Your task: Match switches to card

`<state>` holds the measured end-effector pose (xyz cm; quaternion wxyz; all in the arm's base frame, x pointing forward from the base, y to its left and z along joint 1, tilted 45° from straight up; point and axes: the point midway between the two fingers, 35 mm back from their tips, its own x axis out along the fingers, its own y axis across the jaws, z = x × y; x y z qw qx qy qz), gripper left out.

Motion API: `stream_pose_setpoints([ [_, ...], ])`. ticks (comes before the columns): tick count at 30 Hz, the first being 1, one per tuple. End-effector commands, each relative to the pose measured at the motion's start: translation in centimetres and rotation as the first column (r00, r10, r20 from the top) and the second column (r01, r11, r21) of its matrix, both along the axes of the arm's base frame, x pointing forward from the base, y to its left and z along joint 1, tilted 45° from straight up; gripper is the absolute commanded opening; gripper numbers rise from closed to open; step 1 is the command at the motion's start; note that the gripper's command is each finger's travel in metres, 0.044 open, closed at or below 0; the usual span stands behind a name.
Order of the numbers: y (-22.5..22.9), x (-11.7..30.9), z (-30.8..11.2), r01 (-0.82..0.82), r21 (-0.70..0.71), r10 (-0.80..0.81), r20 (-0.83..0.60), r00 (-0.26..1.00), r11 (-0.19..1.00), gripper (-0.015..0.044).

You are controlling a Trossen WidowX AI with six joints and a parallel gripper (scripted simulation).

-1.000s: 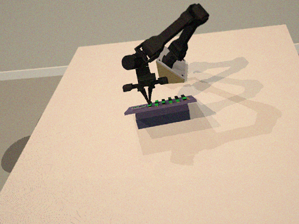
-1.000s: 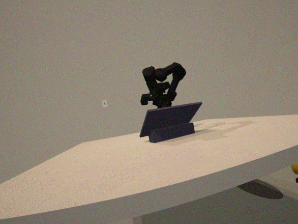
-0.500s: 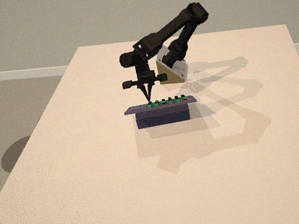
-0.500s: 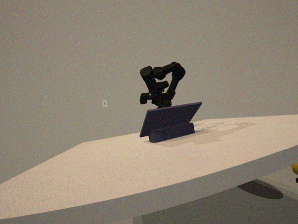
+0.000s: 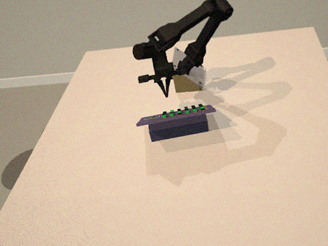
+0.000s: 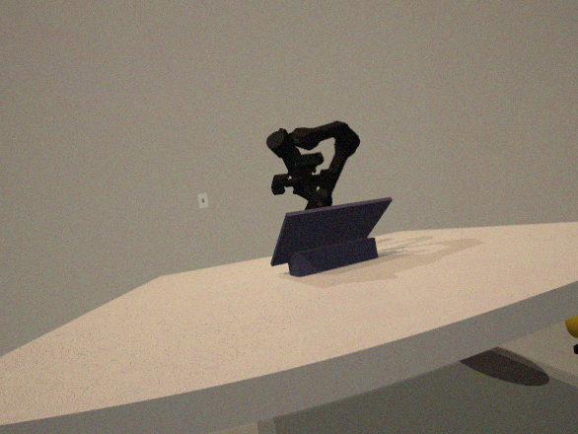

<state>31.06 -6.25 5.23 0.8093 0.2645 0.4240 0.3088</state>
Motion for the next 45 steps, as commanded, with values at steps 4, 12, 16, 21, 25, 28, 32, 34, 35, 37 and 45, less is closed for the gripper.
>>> stream_pose_setpoints([
  [4,1.7,-0.1,-0.8,-0.008,-0.009,0.009,0.005,1.000,1.000,0.0000],
  [12,3.1,0.8,-1.7,-0.017,-0.010,0.017,-0.001,1.000,1.000,0.0000],
  [16,3.7,1.2,-2.1,-0.017,-0.009,0.017,-0.001,1.000,1.000,0.0000],
  [21,4.0,1.4,-2.3,-0.017,-0.010,0.017,-0.001,1.000,1.000,0.0000],
  [25,4.5,1.7,-2.6,-0.017,-0.010,0.017,-0.001,1.000,1.000,0.0000],
  [28,4.7,1.9,-2.8,-0.017,-0.009,0.017,-0.001,1.000,1.000,0.0000],
  [32,4.8,1.9,-2.8,-0.017,-0.009,0.017,-0.001,1.000,1.000,0.0000],
  [34,4.8,1.9,-2.8,-0.017,-0.009,0.017,-0.001,1.000,1.000,0.0000],
  [35,4.8,1.9,-2.8,-0.017,-0.009,0.017,-0.001,1.000,1.000,0.0000],
  [37,4.8,1.9,-2.8,-0.017,-0.009,0.017,-0.001,1.000,1.000,0.0000],
  [45,4.8,1.9,-2.8,-0.017,-0.009,0.017,-0.001,1.000,1.000,0.0000],
])
